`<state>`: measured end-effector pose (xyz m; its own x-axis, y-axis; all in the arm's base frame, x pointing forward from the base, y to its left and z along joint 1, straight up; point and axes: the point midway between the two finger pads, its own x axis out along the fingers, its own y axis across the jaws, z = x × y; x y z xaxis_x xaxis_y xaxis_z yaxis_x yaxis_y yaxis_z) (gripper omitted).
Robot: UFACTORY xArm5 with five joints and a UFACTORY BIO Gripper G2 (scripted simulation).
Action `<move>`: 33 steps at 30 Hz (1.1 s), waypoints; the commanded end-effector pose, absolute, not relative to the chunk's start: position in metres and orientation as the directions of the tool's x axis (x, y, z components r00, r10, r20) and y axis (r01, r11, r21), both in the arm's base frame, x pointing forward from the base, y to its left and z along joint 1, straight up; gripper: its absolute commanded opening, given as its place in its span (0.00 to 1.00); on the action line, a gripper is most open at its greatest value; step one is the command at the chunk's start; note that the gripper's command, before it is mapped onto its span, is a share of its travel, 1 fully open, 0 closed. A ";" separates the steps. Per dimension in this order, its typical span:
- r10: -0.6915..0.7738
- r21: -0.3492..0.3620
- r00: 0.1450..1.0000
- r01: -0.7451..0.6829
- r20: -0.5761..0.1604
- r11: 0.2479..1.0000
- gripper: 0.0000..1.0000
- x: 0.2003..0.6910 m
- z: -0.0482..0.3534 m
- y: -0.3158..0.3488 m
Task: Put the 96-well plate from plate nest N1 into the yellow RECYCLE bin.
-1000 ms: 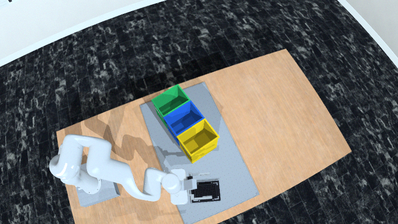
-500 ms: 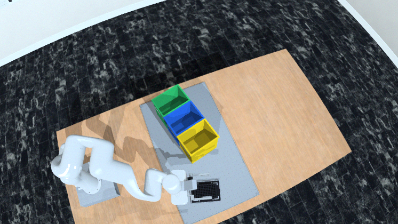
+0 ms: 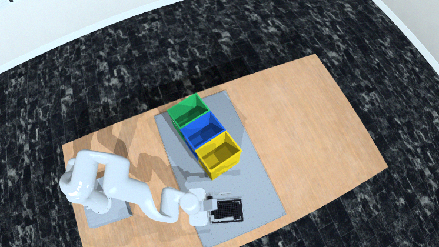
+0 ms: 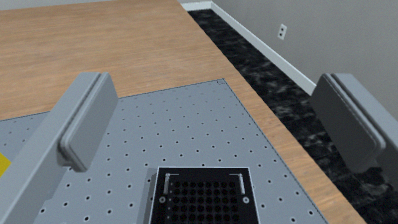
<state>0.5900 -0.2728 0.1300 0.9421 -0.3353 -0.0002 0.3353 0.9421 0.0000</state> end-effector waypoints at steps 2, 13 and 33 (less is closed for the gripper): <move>-0.335 0.004 0.942 0.335 0.005 0.942 0.37 0.591 0.122 -0.273; -0.335 0.004 0.942 0.335 0.005 0.942 0.37 0.591 0.107 -0.273; -0.335 0.004 0.942 0.335 0.005 0.942 0.37 0.591 0.077 -0.273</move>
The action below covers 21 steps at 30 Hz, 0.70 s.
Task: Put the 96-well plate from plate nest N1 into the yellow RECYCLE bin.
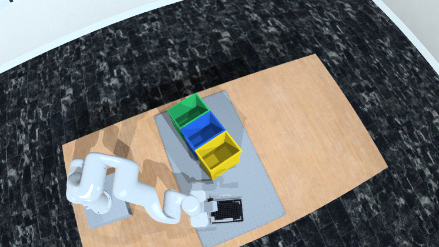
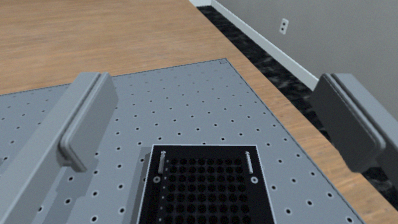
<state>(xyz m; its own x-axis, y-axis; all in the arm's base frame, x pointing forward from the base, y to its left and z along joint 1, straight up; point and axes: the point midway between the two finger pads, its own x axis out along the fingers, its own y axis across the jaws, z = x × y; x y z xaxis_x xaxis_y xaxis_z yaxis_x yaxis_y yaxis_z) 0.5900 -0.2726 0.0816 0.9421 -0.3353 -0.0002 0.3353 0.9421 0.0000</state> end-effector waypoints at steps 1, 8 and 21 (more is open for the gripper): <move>-0.335 0.004 0.942 0.335 0.005 0.942 0.37 0.591 0.075 -0.273; -0.335 0.004 0.942 0.335 0.004 0.942 0.37 0.591 0.067 -0.273; -0.335 0.004 0.942 0.335 0.004 0.942 0.37 0.591 0.047 -0.273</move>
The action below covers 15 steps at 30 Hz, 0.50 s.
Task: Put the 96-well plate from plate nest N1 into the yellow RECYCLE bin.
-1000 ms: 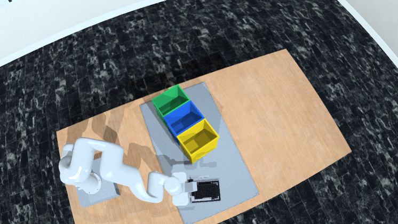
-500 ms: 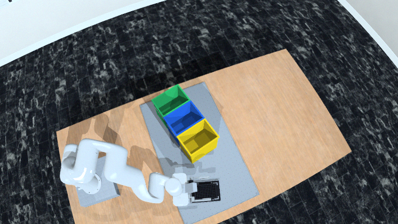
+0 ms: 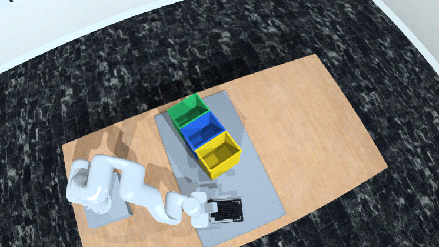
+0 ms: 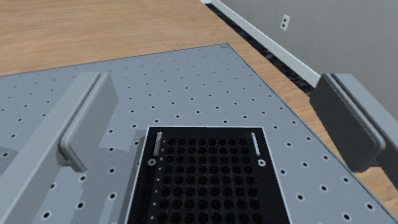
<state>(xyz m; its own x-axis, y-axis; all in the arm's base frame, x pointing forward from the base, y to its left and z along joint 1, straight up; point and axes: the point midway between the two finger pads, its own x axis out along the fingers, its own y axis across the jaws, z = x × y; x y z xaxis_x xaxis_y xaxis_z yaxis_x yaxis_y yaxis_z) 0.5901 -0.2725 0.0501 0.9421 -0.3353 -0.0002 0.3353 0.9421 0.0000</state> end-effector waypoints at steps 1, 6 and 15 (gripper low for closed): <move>-0.335 0.004 0.942 0.335 0.004 0.942 0.37 0.591 0.047 -0.273; -0.335 0.004 0.942 0.335 0.004 0.942 0.37 0.591 0.039 -0.273; -0.335 0.004 0.942 0.335 0.004 0.942 0.37 0.591 0.024 -0.273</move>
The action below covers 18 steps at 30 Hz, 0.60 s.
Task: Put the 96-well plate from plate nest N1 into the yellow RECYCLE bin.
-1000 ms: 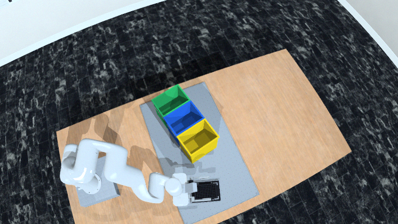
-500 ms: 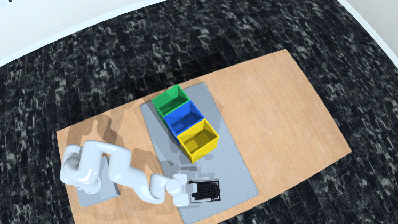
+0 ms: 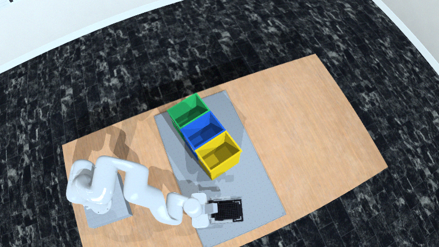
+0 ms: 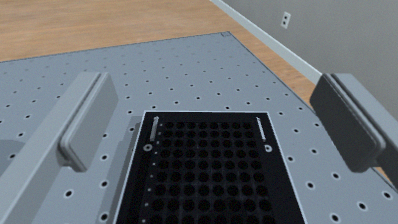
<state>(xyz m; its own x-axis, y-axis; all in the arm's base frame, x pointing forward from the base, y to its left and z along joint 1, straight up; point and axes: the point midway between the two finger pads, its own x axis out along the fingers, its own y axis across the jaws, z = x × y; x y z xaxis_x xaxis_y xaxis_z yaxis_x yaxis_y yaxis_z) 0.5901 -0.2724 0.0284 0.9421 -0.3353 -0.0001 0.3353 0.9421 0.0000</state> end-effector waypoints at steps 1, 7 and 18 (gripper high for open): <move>-0.335 0.004 0.942 0.335 0.004 0.942 0.37 0.591 0.022 -0.273; -0.335 0.004 0.942 0.335 0.004 0.942 0.37 0.591 0.015 -0.273; -0.335 0.004 0.942 0.335 0.004 0.942 0.37 0.591 -0.003 -0.273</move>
